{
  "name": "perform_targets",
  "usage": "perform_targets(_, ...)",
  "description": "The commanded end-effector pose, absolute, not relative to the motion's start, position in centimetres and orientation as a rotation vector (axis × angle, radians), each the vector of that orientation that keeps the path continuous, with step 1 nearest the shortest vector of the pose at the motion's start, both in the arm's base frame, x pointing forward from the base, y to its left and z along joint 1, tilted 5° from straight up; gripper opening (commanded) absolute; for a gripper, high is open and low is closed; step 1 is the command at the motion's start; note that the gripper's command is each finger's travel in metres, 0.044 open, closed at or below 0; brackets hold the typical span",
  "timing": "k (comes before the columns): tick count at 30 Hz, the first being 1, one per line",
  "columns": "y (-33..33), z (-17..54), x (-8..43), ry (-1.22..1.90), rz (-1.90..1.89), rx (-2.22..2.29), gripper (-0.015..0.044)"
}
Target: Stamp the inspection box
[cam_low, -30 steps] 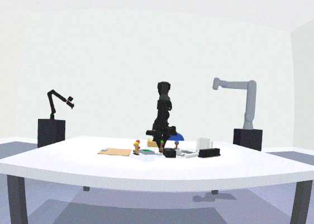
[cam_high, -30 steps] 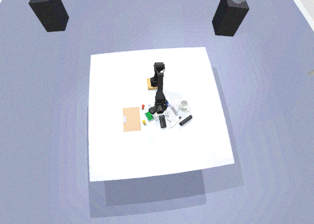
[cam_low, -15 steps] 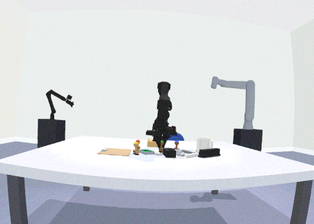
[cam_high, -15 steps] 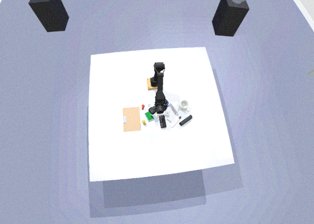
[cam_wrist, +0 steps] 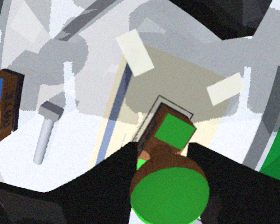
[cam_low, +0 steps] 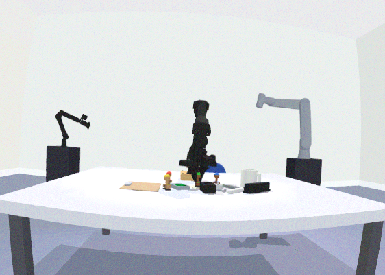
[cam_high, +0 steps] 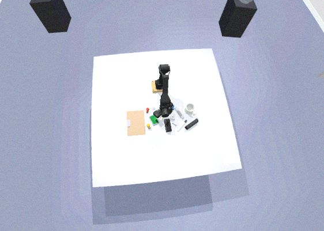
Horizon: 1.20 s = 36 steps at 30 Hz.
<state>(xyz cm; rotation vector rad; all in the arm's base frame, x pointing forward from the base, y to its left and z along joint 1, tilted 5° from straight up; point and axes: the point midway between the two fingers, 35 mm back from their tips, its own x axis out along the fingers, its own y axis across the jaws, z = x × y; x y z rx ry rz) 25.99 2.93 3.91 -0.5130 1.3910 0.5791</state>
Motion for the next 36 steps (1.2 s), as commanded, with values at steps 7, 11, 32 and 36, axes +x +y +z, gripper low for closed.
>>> perform_targets(7, 2.9, 4.4, 25.9, 1.395, 0.577, -0.509, 0.0)
perform_targets(11, 2.9, 4.6, 25.9, 1.395, 0.577, -0.509, 0.0)
perform_targets(32, 2.7, 7.0, 25.9, 1.395, 0.577, -0.509, 0.0)
perform_targets(36, 2.7, 7.6, 25.9, 1.395, 0.577, -0.509, 0.0)
